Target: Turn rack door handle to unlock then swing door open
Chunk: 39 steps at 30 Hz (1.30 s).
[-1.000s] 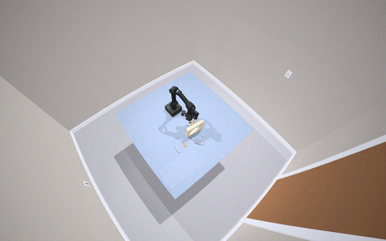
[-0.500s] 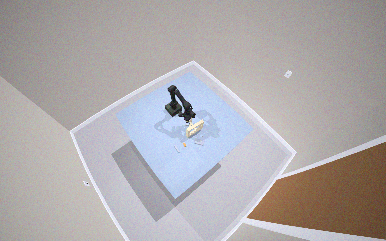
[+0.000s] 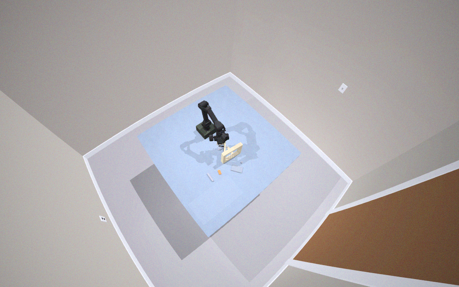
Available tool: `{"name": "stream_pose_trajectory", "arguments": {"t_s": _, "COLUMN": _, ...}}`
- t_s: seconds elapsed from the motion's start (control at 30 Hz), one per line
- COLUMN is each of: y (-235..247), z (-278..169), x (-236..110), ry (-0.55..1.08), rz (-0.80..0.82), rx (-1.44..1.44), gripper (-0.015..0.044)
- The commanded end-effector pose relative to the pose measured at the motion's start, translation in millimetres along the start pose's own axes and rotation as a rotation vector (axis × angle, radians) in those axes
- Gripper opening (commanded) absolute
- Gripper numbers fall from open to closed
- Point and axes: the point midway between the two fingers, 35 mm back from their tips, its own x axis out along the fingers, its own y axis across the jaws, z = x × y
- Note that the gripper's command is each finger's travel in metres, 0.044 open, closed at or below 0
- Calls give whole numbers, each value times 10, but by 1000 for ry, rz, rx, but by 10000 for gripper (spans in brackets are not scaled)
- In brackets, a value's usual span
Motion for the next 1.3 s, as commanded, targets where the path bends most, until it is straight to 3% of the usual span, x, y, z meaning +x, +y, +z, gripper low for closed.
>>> {"name": "stream_pose_trajectory", "arguments": {"t_s": 0.0, "y": -74, "z": 23, "x": 6, "ry": -7, "rz": -1, "rx": -66, "gripper": 14}}
{"name": "stream_pose_trajectory", "arguments": {"t_s": 1.27, "y": -714, "z": 360, "x": 0, "ry": -8, "rz": -9, "rx": -564, "gripper": 14}}
